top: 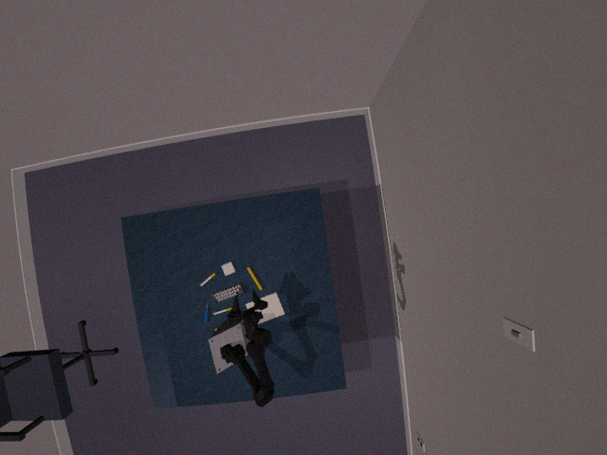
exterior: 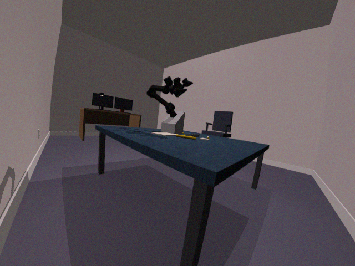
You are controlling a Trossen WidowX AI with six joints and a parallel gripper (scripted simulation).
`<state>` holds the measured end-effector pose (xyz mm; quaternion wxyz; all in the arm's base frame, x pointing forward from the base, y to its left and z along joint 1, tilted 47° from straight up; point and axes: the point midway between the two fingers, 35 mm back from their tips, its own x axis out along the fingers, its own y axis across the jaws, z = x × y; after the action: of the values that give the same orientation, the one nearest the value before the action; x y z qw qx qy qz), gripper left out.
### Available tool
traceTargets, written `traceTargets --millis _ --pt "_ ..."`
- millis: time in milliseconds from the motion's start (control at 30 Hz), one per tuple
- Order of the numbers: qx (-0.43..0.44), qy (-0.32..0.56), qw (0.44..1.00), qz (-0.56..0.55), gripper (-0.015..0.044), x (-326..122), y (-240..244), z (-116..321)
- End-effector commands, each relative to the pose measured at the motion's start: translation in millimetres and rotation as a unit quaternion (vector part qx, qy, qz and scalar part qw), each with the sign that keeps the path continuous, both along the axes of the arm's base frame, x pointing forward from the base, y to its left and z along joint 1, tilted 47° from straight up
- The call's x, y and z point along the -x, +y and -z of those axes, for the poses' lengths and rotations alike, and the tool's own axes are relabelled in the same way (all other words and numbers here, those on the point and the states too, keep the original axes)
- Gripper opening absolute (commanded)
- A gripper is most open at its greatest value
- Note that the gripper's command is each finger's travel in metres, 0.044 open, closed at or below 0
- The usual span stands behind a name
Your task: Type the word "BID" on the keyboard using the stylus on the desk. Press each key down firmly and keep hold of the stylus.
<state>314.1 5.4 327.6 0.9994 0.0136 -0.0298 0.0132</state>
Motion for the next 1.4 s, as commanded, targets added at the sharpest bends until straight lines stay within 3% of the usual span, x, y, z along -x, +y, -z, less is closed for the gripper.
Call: traceTargets --millis 0,300,533,800,1033,1367 --pt "0.0 0.005 1.0 0.001 0.0414 -2 0 2" --pt "0.014 0.248 0.966 0.078 0.0177 -59 -6 139" --pt "0.085 0.432 0.886 0.145 0.0 -58 -11 257" --pt "0.22 0.592 0.748 0.204 0.0 -14 -25 368" --pt "0.355 0.669 0.612 0.228 0.0 38 -42 429" --pt "0.358 0.671 0.608 0.228 0.0 39 -42 430"
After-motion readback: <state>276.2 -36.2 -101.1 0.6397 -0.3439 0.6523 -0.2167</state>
